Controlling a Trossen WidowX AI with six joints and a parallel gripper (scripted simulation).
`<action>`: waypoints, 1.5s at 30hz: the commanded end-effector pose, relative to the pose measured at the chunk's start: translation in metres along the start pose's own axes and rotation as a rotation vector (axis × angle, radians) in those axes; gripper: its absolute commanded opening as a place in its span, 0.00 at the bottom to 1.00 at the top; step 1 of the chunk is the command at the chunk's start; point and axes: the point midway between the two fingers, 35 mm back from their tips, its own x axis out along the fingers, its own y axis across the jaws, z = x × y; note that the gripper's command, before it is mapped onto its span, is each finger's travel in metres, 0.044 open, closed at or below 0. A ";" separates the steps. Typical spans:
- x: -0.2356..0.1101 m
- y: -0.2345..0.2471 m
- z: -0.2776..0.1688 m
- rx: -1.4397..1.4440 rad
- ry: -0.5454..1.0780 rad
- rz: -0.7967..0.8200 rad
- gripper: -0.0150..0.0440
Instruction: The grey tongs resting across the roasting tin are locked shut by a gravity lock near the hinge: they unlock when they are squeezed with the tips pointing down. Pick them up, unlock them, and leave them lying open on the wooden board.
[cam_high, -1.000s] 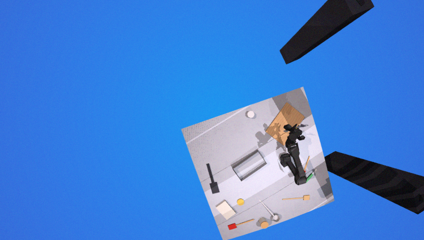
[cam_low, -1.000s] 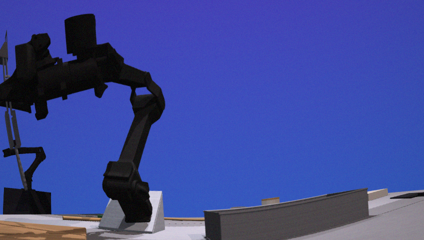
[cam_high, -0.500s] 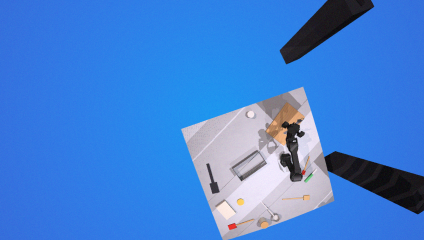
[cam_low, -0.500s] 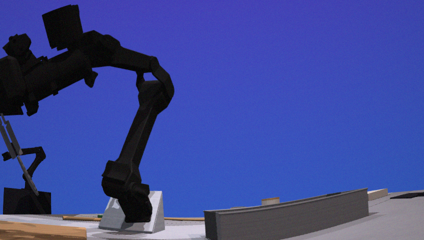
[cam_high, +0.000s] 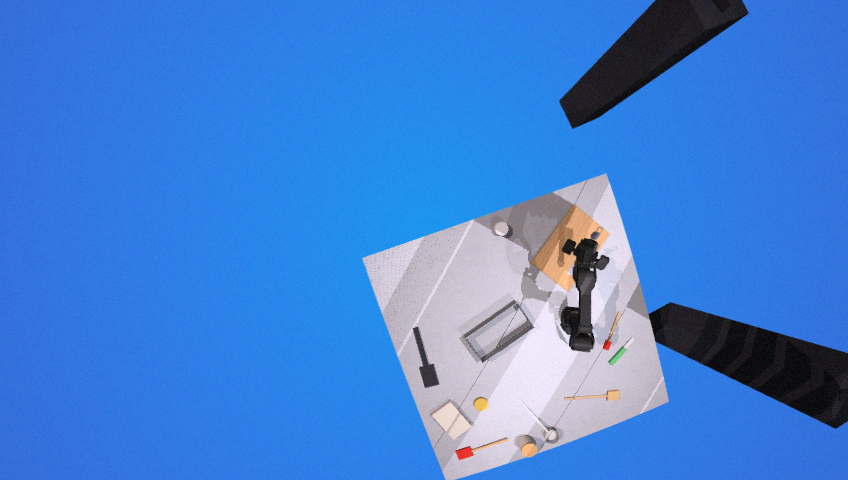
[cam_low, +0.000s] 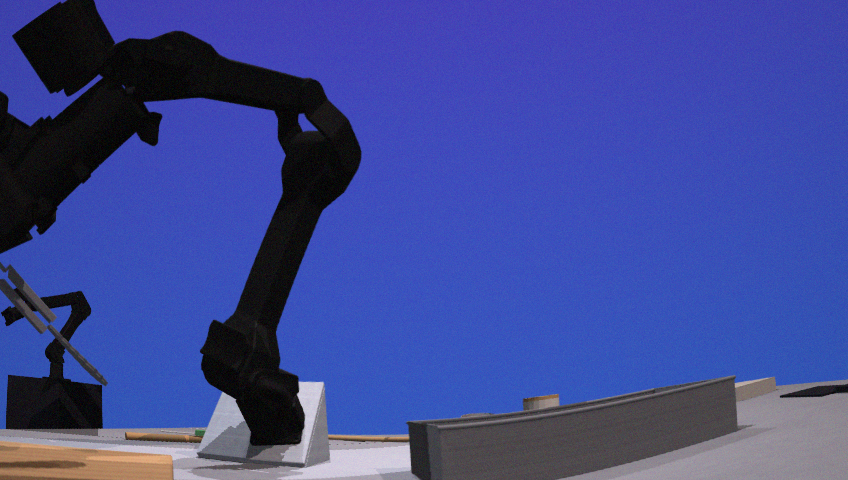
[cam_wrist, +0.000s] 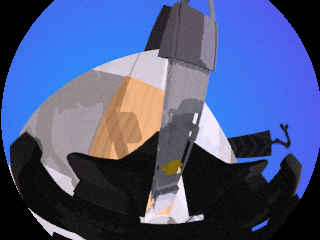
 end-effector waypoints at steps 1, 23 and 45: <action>0.003 0.000 -0.001 -0.017 0.069 0.001 0.00; 0.020 -0.005 -0.018 0.096 0.510 0.064 0.00; 0.023 -0.008 -0.007 0.377 0.729 0.180 0.00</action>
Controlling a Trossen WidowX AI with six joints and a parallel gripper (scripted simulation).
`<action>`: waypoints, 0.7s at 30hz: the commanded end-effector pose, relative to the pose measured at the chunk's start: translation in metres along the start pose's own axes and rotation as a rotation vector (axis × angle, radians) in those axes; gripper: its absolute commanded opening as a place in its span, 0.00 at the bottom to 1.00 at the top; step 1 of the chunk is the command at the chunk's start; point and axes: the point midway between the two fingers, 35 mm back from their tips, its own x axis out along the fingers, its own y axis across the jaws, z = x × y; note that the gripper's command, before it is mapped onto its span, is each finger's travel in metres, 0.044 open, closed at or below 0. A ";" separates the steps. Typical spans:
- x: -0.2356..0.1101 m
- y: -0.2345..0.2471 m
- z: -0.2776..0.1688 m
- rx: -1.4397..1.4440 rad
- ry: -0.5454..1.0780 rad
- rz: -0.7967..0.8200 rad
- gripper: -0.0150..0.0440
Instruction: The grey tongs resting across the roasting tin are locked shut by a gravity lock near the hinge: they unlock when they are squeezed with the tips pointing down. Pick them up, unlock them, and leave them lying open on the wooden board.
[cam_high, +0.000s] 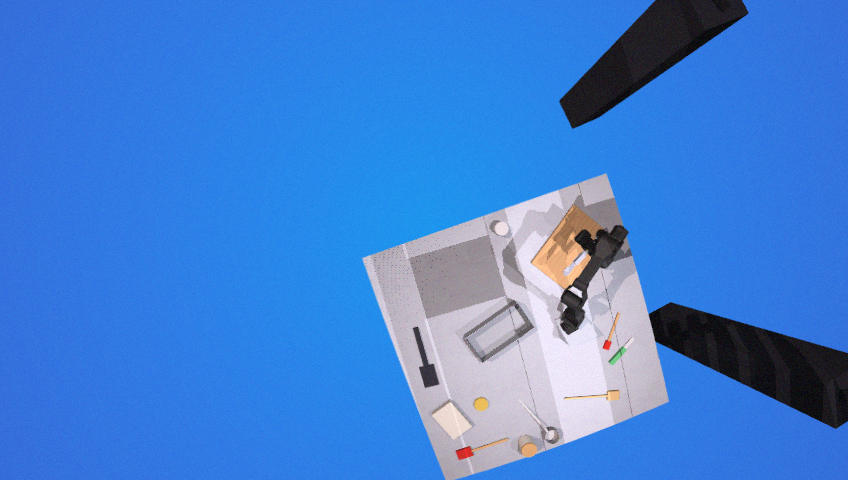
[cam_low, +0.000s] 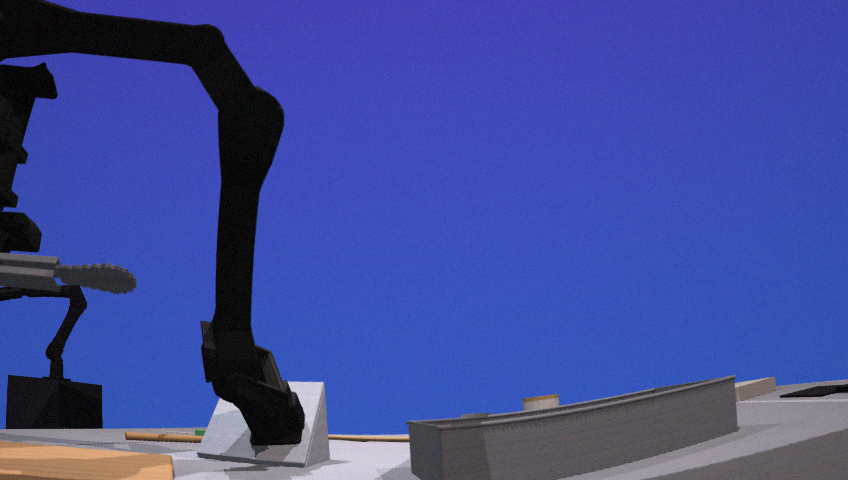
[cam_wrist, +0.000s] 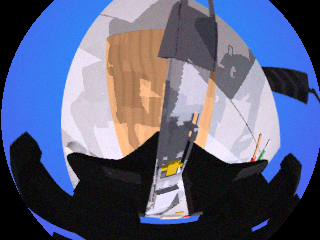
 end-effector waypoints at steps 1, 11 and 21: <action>-0.003 0.002 0.001 -0.002 -0.002 0.010 0.00; 0.005 0.001 0.002 -0.016 -0.001 0.010 0.00; 0.021 0.001 0.004 -0.042 -0.001 0.012 0.00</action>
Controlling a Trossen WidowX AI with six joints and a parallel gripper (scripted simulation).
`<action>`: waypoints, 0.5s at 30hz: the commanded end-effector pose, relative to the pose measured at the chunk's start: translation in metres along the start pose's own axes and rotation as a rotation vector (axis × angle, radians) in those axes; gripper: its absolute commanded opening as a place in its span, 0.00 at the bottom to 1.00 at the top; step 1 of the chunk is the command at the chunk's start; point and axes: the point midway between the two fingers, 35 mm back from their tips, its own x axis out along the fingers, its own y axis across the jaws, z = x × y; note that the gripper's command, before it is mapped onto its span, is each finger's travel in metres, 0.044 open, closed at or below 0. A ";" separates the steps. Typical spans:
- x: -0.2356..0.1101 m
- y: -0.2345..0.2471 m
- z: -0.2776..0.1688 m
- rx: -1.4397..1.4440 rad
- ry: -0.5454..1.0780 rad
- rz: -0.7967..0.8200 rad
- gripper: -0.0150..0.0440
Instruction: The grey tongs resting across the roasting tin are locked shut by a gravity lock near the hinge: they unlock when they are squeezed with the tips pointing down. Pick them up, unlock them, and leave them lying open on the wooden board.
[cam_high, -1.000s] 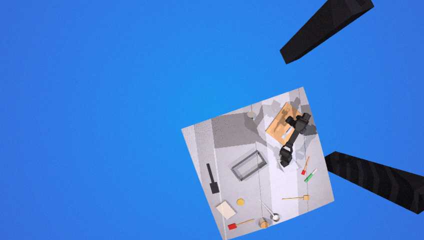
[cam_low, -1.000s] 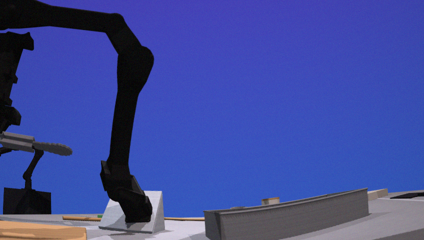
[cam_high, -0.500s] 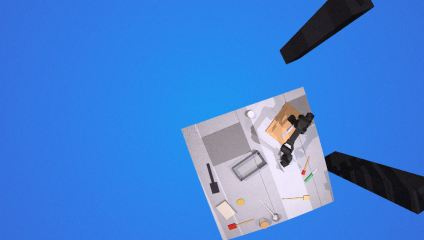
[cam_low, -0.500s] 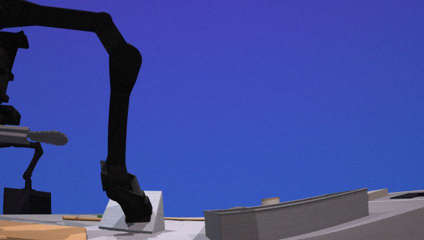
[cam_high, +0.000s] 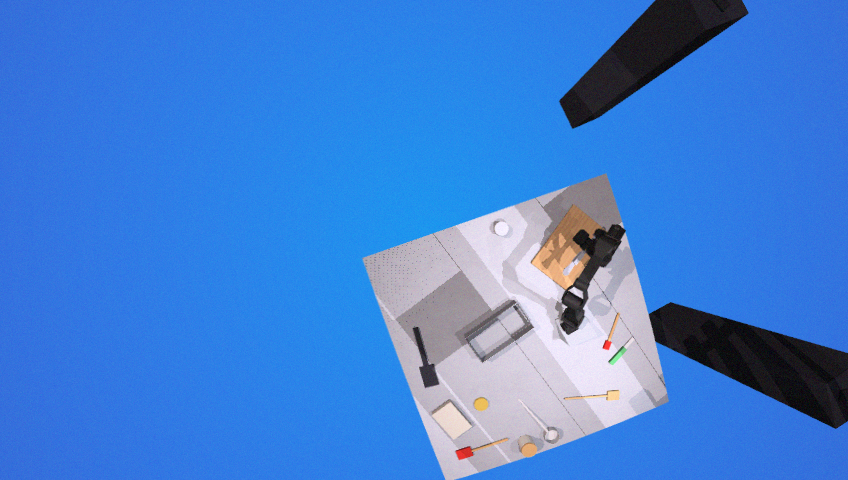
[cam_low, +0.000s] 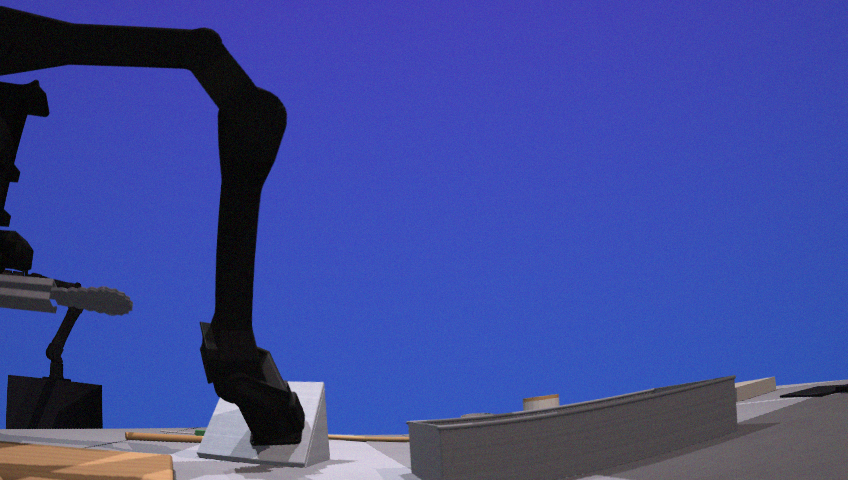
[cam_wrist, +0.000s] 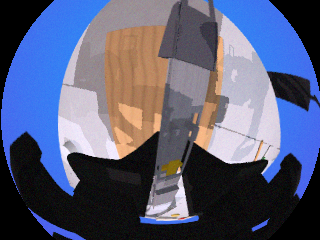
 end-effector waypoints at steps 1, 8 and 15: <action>0.005 0.000 0.001 -0.005 -0.003 -0.002 0.00; 0.016 0.000 0.001 -0.023 -0.004 0.000 0.00; 0.027 0.000 0.001 -0.040 -0.004 0.003 0.00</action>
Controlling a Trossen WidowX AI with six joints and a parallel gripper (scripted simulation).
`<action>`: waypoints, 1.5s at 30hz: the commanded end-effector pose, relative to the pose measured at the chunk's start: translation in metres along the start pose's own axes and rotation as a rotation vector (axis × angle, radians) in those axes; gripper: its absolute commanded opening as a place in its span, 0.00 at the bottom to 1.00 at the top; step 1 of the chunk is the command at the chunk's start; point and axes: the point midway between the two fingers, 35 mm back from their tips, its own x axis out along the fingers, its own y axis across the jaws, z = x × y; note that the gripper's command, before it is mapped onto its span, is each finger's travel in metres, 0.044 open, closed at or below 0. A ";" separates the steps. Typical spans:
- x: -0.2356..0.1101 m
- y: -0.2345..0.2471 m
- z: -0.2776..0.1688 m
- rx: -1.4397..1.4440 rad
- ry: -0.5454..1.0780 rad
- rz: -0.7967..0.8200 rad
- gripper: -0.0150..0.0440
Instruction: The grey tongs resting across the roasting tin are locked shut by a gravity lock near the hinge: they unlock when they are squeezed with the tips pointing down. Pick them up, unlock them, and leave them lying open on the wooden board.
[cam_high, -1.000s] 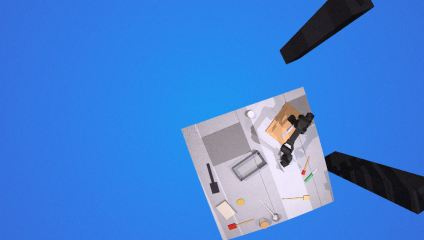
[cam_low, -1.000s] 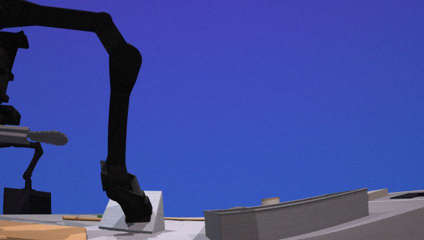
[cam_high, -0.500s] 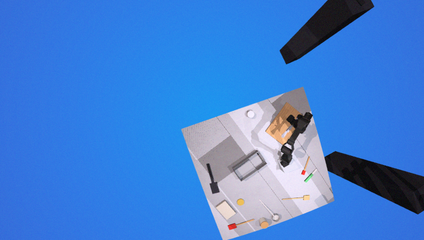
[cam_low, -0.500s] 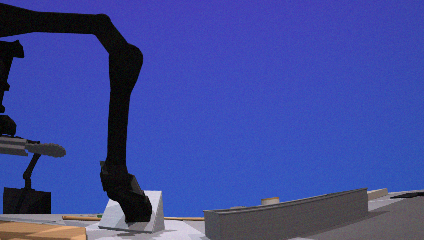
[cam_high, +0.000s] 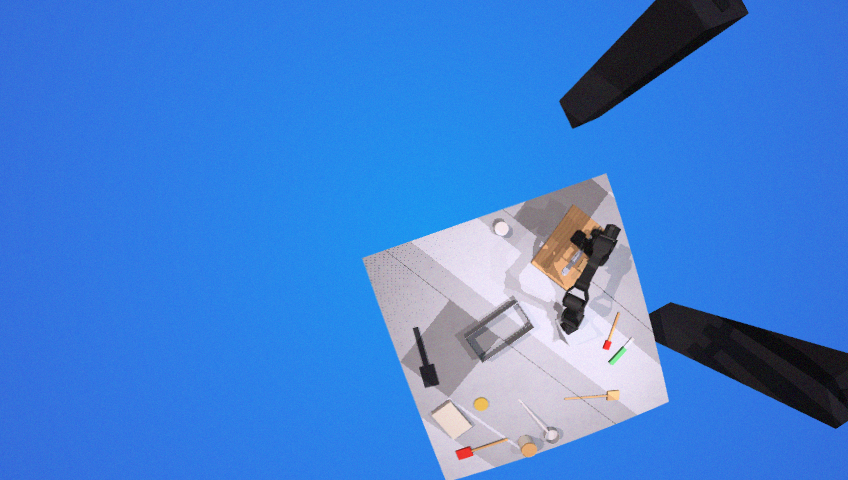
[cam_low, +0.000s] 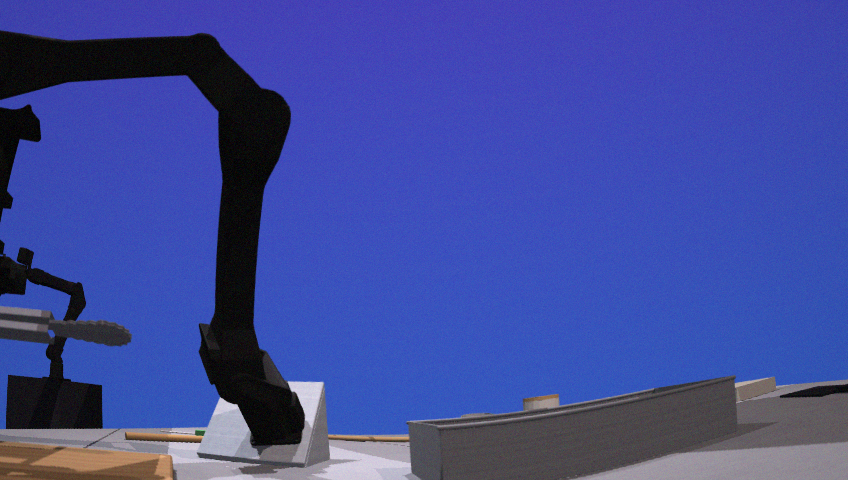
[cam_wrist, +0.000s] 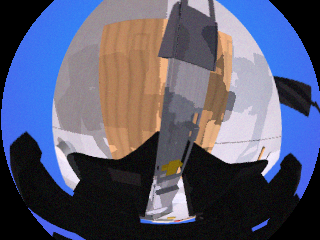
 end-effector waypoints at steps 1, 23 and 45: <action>0.005 0.000 0.000 -0.005 -0.005 -0.001 0.00; 0.038 0.002 -0.003 -0.053 -0.010 0.014 0.00; 0.038 0.002 -0.004 -0.056 -0.004 0.015 0.85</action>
